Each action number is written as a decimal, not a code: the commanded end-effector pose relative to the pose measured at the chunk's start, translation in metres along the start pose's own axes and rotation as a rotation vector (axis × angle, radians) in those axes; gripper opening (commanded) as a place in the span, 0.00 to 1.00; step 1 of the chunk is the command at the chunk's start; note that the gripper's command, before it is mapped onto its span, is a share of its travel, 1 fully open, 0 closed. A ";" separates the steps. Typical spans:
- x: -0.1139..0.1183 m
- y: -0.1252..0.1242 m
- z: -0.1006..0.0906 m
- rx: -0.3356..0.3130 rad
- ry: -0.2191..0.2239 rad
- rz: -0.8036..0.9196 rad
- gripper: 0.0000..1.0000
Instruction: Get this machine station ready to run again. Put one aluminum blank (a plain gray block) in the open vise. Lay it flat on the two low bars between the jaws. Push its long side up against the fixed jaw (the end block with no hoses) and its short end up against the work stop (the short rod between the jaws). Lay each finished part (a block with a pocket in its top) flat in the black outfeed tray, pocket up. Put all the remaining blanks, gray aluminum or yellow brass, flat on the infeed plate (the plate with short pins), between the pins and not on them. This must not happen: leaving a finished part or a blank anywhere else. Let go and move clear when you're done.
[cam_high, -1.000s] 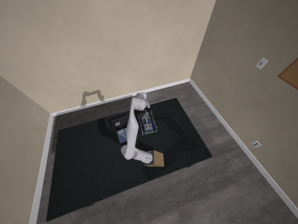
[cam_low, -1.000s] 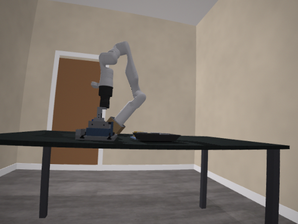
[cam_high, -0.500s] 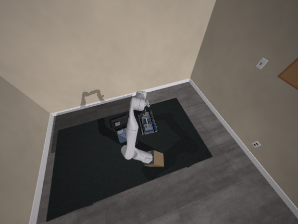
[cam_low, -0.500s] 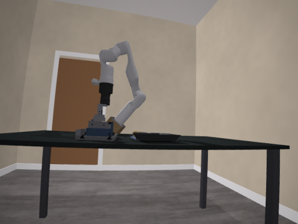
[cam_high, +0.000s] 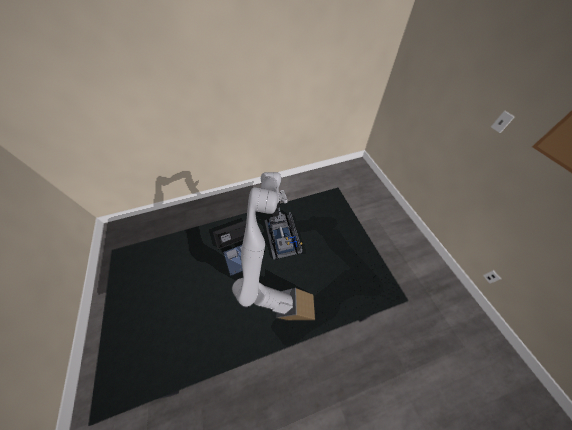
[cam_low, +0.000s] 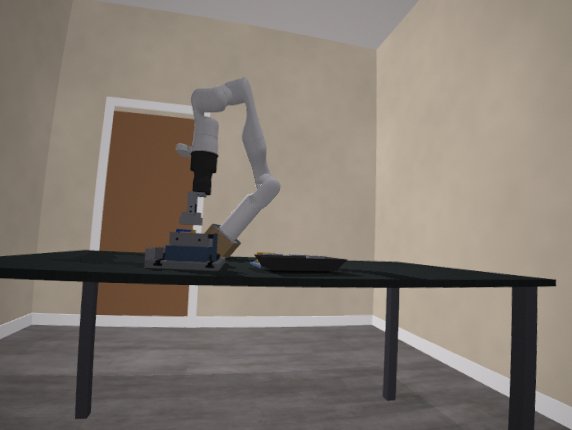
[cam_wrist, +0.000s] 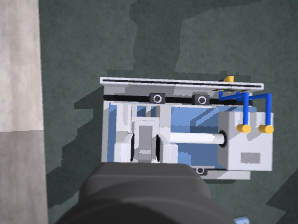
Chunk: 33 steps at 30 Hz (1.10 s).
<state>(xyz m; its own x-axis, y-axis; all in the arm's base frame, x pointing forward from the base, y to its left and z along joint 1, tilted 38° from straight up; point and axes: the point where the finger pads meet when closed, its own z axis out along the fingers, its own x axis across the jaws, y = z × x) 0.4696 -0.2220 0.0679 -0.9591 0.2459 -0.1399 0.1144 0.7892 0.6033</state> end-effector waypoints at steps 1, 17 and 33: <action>-0.001 -0.001 -0.005 0.004 -0.005 0.001 0.00; -0.005 0.011 -0.008 0.005 -0.007 -0.007 0.00; -0.030 0.177 -0.011 0.006 -0.013 -0.112 0.00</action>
<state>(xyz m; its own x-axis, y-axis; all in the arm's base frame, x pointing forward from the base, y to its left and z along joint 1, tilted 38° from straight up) 0.5111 -0.1167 0.1677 -0.9602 0.2016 -0.1933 0.0461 0.7970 0.6023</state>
